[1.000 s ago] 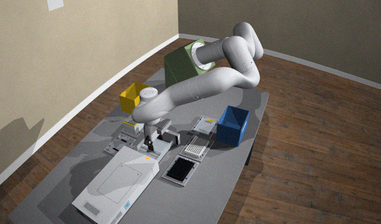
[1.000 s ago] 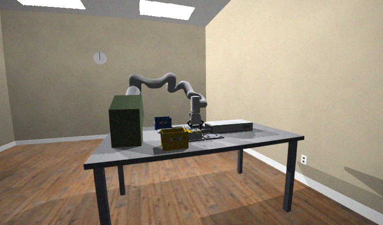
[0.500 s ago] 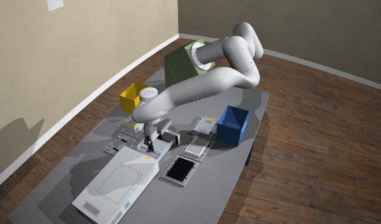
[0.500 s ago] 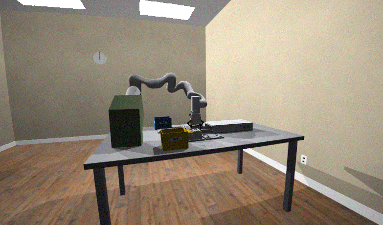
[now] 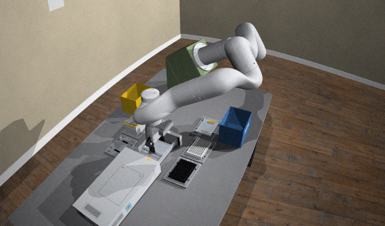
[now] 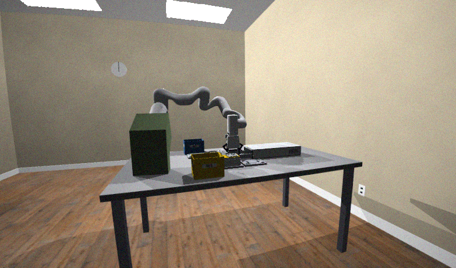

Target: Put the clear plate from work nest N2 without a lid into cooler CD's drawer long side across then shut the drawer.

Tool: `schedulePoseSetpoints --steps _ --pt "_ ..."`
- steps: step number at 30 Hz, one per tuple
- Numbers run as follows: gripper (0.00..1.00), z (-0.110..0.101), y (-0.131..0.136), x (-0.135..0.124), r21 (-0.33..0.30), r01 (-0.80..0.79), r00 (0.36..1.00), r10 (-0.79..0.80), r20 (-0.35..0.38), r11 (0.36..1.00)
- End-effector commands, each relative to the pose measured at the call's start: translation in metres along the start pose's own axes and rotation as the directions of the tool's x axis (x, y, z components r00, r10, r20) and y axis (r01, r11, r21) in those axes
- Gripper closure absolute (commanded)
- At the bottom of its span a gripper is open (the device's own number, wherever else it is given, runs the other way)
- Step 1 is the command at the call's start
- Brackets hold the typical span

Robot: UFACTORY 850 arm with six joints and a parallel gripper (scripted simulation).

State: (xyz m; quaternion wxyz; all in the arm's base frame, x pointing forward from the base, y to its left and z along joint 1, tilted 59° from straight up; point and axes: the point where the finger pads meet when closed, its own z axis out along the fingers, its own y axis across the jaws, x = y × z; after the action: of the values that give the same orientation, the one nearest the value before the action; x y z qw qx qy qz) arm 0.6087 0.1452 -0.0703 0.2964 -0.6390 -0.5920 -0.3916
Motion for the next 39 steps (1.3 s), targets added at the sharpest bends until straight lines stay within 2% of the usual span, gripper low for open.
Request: schedulePoseSetpoints --steps 1,23,39 --pt "0.0 -0.001 0.001 0.0 -0.001 0.0 1.0 0.0 0.0 1.0" --pt "0.0 -0.001 0.001 0.0 -0.001 0.0 1.0 0.0 0.0 1.0" --pt "0.0 -0.024 0.001 0.0 -0.001 0.0 1.0 0.0 0.0 1.0"
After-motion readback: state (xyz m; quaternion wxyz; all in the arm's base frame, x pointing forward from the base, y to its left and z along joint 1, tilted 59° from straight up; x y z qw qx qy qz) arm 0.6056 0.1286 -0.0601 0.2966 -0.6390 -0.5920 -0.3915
